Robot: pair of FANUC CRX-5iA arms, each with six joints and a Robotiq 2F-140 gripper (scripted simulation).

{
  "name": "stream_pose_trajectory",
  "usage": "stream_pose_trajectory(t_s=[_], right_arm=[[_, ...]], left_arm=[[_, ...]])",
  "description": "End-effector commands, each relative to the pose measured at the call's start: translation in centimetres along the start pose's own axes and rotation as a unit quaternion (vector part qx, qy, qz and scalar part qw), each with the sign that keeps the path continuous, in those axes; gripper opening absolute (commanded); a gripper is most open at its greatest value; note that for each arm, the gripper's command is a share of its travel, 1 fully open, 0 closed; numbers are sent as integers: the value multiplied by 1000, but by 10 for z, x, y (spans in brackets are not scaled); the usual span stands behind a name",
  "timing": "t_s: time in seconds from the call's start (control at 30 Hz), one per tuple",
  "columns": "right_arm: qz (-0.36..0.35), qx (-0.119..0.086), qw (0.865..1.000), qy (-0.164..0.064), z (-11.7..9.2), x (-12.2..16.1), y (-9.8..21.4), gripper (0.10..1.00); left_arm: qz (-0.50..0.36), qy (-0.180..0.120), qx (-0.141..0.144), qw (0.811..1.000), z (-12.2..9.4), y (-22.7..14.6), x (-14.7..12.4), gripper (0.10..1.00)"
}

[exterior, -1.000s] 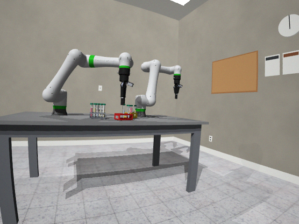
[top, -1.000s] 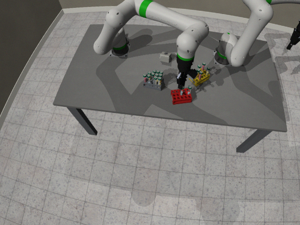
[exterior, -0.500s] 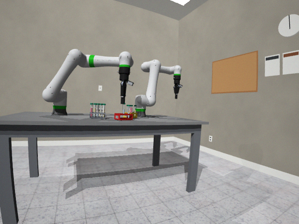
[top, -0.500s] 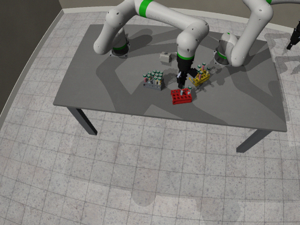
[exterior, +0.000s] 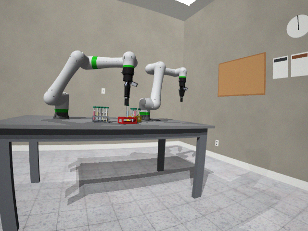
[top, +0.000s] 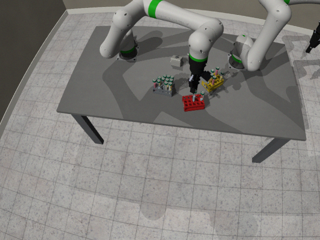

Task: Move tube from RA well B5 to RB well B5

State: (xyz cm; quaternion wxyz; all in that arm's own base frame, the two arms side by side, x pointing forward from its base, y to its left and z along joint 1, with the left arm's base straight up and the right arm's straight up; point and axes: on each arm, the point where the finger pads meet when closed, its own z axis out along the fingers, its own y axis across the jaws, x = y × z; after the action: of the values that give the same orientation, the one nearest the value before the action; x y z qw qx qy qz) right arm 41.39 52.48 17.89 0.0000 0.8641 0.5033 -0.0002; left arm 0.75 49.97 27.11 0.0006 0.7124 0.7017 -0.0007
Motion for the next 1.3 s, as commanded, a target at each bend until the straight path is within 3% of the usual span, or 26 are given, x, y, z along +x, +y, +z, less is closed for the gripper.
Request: stream_pose_trajectory(t_s=[0.0, 1.27], right_arm=[[0, 0, 1000, 1, -4, 0, 0, 99], [0, 0, 1000, 1, -36, 0, 0, 99]], left_arm=[[0, 1, 0, 1000, -1, 0, 0, 99], [0, 1, 0, 1000, -1, 0, 0, 99]])
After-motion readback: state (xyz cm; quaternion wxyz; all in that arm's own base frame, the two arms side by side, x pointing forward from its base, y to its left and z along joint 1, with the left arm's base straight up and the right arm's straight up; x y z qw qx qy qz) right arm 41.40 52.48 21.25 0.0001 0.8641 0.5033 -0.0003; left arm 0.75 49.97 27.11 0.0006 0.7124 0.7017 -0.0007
